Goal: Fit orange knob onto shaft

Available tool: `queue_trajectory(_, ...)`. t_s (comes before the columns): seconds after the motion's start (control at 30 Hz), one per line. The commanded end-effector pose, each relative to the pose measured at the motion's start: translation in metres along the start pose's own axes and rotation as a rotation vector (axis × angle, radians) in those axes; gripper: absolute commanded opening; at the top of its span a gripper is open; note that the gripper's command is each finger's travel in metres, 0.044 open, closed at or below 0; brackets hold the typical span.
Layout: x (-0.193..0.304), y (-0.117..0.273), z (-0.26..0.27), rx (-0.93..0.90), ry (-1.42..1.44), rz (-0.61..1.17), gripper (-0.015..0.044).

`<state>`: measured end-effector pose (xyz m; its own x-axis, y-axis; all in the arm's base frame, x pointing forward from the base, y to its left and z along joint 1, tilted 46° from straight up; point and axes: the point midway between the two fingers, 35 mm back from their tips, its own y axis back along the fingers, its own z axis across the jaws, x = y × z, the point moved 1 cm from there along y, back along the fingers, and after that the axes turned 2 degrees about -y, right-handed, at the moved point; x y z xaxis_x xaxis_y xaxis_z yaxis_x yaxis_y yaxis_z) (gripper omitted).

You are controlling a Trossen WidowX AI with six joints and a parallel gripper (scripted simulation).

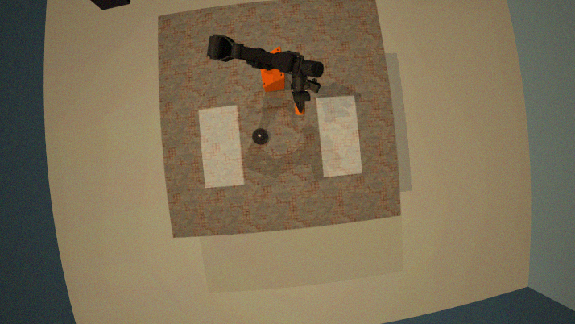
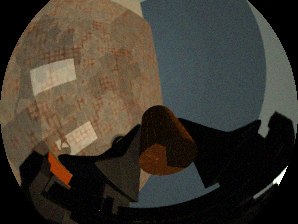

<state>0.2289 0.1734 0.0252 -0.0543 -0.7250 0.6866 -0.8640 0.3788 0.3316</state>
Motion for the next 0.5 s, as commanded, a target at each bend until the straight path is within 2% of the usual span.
queue_trajectory(0.0,0.000,0.000,0.000,0.004,-0.004,-0.001,0.0000)
queue_trajectory(0.23,0.001,-0.006,0.006,-0.038,-0.005,0.003,0.0000)
queue_trajectory(0.47,0.001,-0.018,0.013,-0.188,-0.004,0.007,0.0000)
